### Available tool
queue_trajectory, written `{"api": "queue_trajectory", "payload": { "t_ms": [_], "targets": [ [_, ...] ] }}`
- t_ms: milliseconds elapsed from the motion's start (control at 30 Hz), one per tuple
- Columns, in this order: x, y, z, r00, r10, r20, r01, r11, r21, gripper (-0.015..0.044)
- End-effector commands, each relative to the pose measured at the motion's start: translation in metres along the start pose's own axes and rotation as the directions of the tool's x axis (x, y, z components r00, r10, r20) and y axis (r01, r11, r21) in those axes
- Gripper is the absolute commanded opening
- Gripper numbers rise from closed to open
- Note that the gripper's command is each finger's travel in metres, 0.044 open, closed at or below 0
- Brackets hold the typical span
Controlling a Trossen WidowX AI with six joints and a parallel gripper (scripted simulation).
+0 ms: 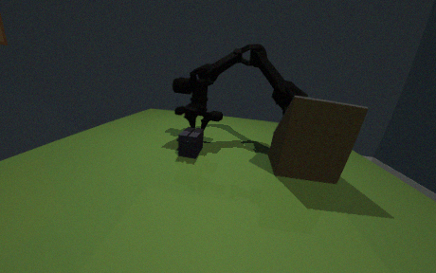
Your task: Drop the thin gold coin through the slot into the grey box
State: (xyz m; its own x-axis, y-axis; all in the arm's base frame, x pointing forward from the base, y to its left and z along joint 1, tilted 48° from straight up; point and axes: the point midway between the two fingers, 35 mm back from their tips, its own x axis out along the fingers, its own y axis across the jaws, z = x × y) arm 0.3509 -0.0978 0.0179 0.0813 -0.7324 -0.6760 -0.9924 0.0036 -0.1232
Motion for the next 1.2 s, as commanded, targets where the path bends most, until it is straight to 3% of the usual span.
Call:
{"api": "queue_trajectory", "payload": {
  "t_ms": [0,333,533,1167],
  "targets": [
    [0.008,0.002,0.001,1.000,0.005,-0.003,-0.005,1.000,-0.012,0.0161],
    [0.021,0.003,0.001,1.000,0.005,-0.005,-0.005,1.000,-0.012,0.0161],
    [0.021,0.003,0.001,1.000,0.005,-0.005,-0.005,1.000,-0.012,0.0003],
    [0.001,0.000,0.003,1.000,0.005,-0.001,-0.005,1.000,-0.011,0.0000]
  ]
}}
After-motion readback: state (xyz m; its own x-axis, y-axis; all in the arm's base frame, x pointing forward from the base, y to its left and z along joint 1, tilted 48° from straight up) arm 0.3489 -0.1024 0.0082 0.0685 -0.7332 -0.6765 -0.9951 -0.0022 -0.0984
